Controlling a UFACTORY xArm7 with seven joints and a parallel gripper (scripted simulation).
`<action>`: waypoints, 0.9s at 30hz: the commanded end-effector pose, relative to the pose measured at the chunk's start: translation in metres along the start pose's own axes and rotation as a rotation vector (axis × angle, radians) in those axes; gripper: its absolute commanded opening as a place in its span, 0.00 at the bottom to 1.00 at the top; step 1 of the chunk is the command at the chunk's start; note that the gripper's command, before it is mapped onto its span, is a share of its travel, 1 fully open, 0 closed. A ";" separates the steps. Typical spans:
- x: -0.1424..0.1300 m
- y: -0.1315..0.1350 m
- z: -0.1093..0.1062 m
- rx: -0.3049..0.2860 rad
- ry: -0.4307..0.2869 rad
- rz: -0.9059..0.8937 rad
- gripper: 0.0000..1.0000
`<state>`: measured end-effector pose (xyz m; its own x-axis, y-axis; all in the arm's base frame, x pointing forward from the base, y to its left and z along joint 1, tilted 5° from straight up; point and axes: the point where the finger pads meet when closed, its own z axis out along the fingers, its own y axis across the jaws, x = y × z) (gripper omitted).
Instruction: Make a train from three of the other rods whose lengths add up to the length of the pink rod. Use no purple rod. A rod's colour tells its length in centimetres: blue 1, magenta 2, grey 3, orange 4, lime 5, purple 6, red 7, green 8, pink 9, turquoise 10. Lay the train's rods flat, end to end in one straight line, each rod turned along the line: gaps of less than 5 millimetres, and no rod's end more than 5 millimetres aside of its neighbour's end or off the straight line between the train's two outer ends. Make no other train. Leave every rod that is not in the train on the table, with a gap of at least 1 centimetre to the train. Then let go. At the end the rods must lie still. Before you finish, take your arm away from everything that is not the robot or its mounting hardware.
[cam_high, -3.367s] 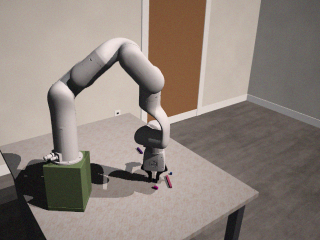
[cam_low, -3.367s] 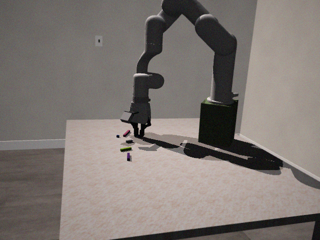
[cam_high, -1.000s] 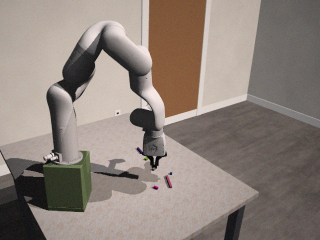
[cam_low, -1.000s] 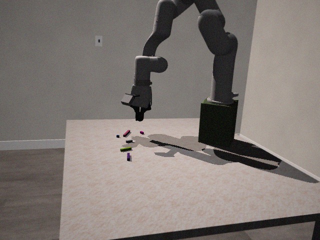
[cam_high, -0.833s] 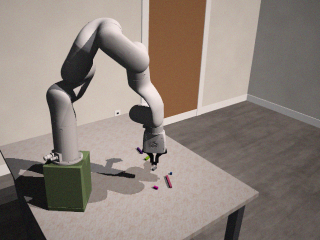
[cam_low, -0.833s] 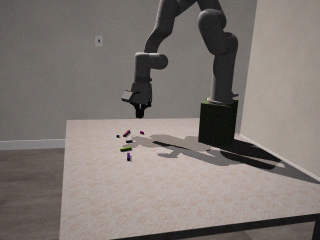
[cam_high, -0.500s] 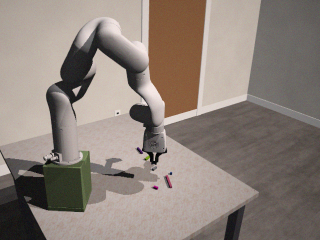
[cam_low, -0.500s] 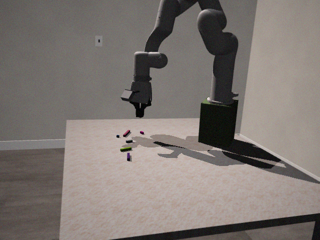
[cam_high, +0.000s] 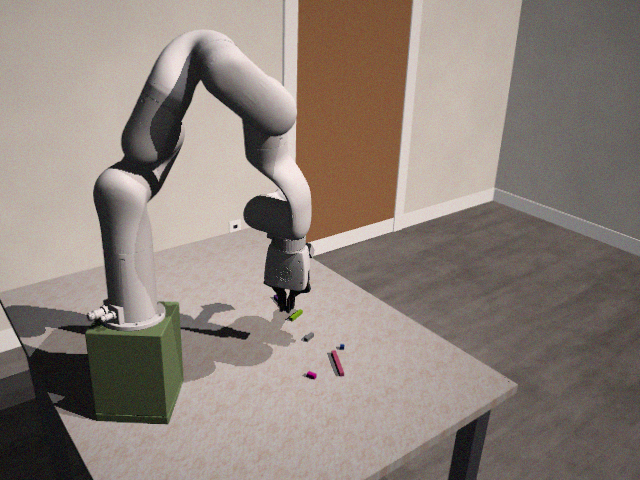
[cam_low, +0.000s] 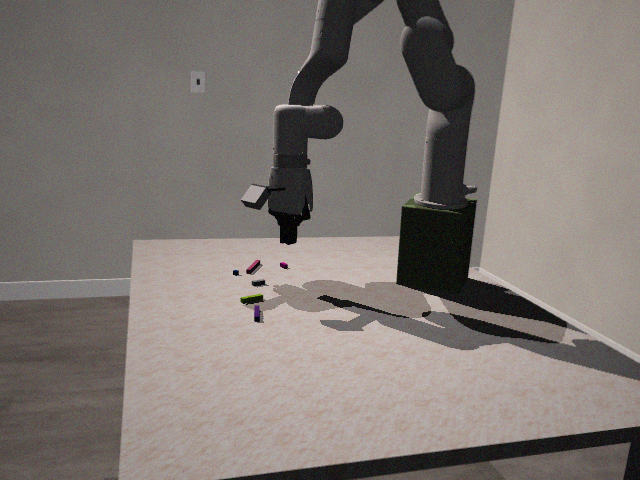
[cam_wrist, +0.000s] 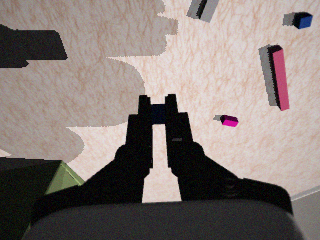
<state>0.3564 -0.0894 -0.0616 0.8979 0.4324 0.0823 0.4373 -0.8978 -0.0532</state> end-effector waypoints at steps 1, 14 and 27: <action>0.021 -0.034 -0.001 -0.036 -0.004 0.095 0.04; 0.043 -0.102 0.000 -0.033 0.000 0.249 0.04; 0.043 -0.103 0.000 -0.033 0.000 0.251 0.04</action>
<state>0.3489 0.0211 -0.0534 0.9783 0.1962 0.0667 0.1992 -0.9790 -0.0430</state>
